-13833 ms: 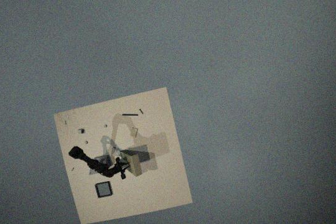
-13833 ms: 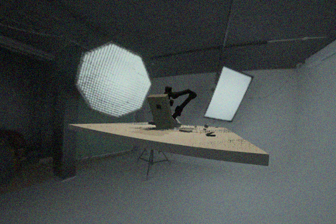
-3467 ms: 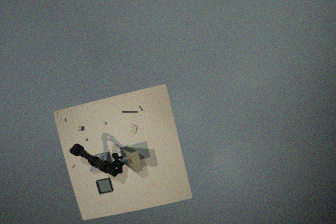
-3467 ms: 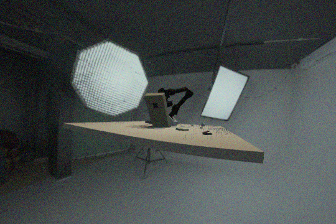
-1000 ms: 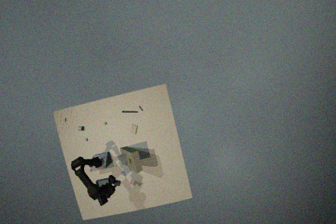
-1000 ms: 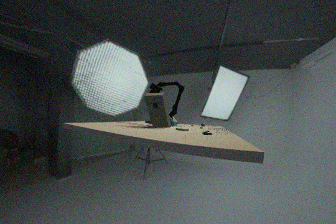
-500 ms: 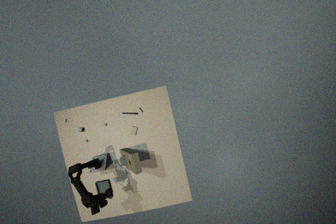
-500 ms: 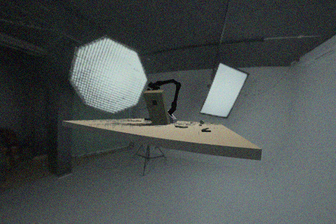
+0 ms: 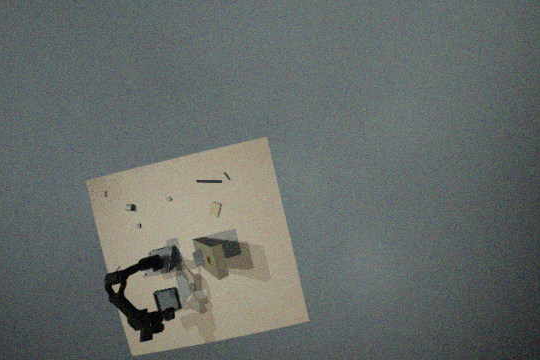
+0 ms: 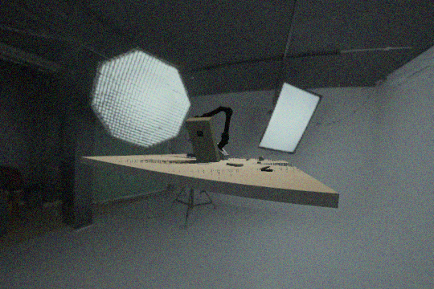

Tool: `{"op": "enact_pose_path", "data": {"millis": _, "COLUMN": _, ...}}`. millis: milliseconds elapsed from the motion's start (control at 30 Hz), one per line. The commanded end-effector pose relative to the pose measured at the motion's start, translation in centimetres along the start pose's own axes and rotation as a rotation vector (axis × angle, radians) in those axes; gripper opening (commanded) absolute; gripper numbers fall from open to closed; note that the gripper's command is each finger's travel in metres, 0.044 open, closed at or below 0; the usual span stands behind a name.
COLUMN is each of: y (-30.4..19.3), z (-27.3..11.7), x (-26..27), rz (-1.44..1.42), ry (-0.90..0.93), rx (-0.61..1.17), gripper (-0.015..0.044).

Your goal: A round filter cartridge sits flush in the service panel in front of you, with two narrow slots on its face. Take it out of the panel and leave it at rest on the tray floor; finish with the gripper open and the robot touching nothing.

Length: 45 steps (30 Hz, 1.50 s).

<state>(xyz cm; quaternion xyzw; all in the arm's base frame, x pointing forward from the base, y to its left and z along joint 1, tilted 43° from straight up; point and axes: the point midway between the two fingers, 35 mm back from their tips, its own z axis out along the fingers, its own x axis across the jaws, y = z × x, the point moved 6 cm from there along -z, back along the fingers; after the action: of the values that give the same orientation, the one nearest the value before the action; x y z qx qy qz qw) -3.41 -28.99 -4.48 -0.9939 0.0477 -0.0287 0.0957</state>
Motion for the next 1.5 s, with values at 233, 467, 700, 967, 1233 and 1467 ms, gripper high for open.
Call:
{"op": "enact_pose_path", "data": {"millis": 233, "y": -3.9, "z": 4.8, "x": -5.9, "rz": 0.242, "ry": -0.147, "rx": 0.006, "gripper": 0.0000}}
{"op": "enact_pose_path", "data": {"millis": 467, "y": -5.2, "z": 5.8, "x": -7.1, "rz": 0.299, "ry": -0.181, "rx": 0.012, "gripper": 0.0000}}
{"op": "enact_pose_path", "data": {"millis": 700, "y": -6.5, "z": 8.6, "x": -7.2, "rz": 0.299, "ry": -0.182, "rx": 0.012, "gripper": 0.0000}}
{"op": "enact_pose_path", "data": {"millis": 967, "y": -8.7, "z": 11.7, "x": -7.2, "rz": 0.299, "ry": -0.182, "rx": 0.013, "gripper": 0.0000}}
{"op": "enact_pose_path", "data": {"millis": 1233, "y": -9.0, "z": 11.9, "x": -7.1, "rz": 0.303, "ry": -0.175, "rx": 0.020, "gripper": 0.0105}}
{"op": "enact_pose_path", "data": {"millis": 1467, "y": -9.0, "z": 11.9, "x": -7.1, "rz": 0.303, "ry": -0.175, "rx": 0.020, "gripper": 0.0289}}
